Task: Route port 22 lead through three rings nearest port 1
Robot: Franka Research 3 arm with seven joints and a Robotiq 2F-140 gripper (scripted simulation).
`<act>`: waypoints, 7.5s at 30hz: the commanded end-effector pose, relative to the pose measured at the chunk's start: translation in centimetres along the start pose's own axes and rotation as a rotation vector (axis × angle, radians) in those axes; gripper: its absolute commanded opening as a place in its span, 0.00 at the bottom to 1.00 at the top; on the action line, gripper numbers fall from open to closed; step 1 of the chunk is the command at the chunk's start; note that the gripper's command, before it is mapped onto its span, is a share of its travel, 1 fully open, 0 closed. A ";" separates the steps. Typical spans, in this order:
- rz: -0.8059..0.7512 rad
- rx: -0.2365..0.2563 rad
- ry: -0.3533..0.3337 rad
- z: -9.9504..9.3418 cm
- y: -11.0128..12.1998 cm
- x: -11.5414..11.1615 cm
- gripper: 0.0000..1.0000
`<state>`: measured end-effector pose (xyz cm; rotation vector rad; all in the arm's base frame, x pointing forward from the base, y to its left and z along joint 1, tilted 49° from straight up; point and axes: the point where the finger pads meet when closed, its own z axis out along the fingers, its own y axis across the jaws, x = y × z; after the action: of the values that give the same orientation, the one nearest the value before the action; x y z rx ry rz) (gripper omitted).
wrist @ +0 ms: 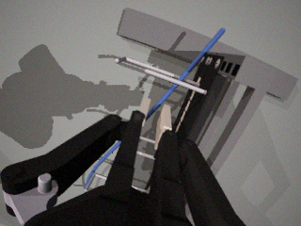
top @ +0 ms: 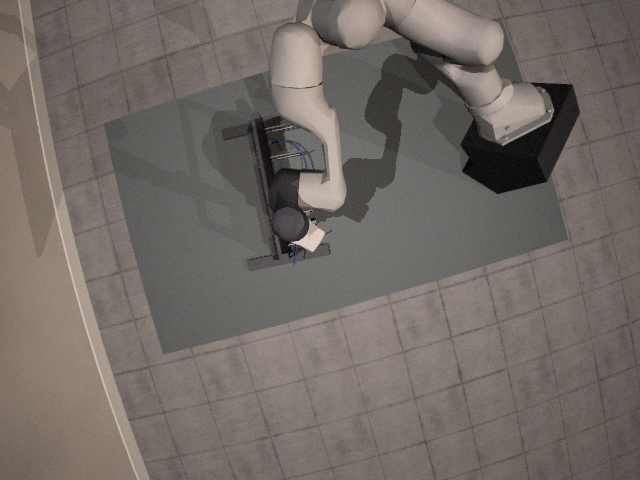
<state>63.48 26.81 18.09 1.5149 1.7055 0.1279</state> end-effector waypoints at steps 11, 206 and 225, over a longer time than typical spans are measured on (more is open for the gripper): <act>-0.003 0.002 -0.002 0.0 0.0 -0.1 0.20; -0.132 0.002 -0.002 -8.0 -10.0 -21.4 0.20; -0.132 0.002 -0.002 -8.0 -10.0 -21.4 0.20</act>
<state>49.18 9.05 28.41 1.4083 1.7921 0.0566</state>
